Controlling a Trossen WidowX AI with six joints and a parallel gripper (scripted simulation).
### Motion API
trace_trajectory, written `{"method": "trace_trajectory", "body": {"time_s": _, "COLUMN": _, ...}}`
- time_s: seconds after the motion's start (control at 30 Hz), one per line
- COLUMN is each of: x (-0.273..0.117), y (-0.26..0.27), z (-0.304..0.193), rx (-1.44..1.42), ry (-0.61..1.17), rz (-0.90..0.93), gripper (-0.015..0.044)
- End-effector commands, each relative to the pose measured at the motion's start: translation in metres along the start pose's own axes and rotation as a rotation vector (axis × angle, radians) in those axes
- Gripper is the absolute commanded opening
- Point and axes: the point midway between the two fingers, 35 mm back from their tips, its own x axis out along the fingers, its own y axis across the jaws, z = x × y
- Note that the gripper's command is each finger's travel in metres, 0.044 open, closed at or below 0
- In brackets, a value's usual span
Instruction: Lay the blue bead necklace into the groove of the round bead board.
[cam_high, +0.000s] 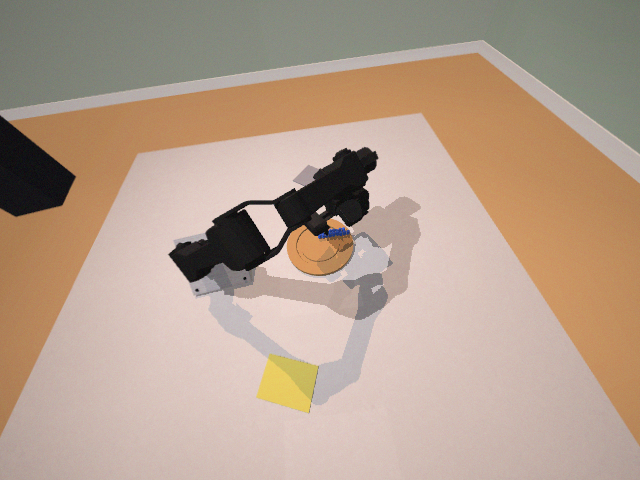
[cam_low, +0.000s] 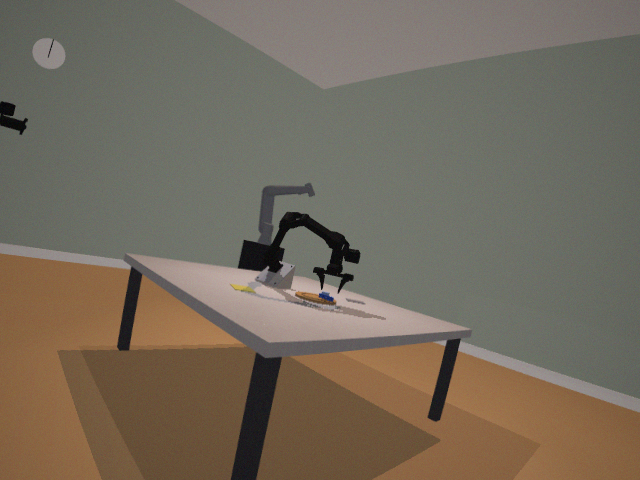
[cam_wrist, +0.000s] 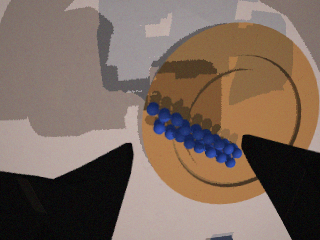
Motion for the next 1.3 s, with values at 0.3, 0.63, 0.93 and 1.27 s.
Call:
{"method": "trace_trajectory", "body": {"time_s": 0.3, "x": 0.016, "y": -0.001, "z": 0.003, "rx": 0.048, "ry": 0.008, "rz": -0.006, "gripper": 0.0380}}
{"method": "trace_trajectory", "body": {"time_s": 0.63, "x": 0.017, "y": 0.000, "z": 0.003, "rx": 0.049, "ry": 0.007, "rz": 0.000, "gripper": 0.0380}}
{"method": "trace_trajectory", "body": {"time_s": 0.93, "x": 0.032, "y": -0.001, "z": 0.003, "rx": 0.048, "ry": 0.007, "rz": -0.004, "gripper": 0.0380}}
{"method": "trace_trajectory", "body": {"time_s": 1.27, "x": 0.039, "y": -0.002, "z": 0.003, "rx": 0.048, "ry": 0.007, "rz": -0.007, "gripper": 0.0380}}
